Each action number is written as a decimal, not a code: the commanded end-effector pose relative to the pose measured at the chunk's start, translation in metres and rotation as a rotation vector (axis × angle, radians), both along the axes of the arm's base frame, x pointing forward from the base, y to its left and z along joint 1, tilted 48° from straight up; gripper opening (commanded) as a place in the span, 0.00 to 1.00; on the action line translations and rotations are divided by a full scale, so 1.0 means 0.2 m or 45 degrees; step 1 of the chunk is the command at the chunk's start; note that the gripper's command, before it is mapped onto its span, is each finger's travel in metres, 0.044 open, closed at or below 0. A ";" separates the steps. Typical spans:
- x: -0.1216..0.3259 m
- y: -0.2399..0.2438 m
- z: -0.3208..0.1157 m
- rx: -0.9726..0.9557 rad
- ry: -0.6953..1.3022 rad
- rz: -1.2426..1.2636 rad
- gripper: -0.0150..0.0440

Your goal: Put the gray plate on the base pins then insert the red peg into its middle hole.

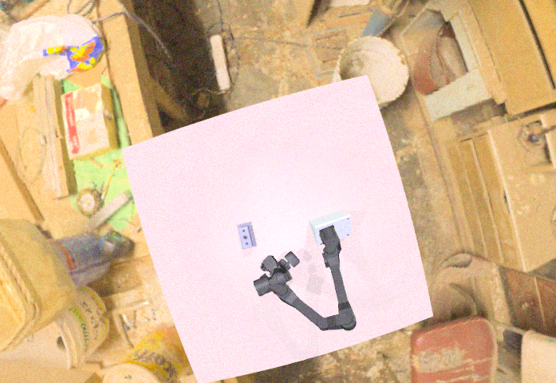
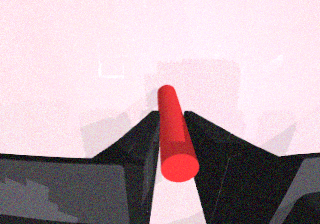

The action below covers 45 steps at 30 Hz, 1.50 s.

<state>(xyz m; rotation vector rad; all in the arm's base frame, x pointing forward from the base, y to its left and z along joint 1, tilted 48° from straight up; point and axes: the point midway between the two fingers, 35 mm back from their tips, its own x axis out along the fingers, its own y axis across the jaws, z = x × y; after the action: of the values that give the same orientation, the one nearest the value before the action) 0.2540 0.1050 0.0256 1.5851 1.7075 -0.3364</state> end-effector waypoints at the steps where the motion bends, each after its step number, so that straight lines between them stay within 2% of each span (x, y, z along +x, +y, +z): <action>1: 0.02 -0.04 0.03 -0.005 -0.013 -0.005 0.25; 21: 0.01 -0.29 0.23 -0.011 -0.011 -0.004 0.25; 45: 0.23 -0.46 0.05 -0.020 -0.007 -0.010 0.25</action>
<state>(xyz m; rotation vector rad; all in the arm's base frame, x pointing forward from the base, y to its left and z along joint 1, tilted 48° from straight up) 0.2953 0.0191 0.0393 1.5832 1.6930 -0.3439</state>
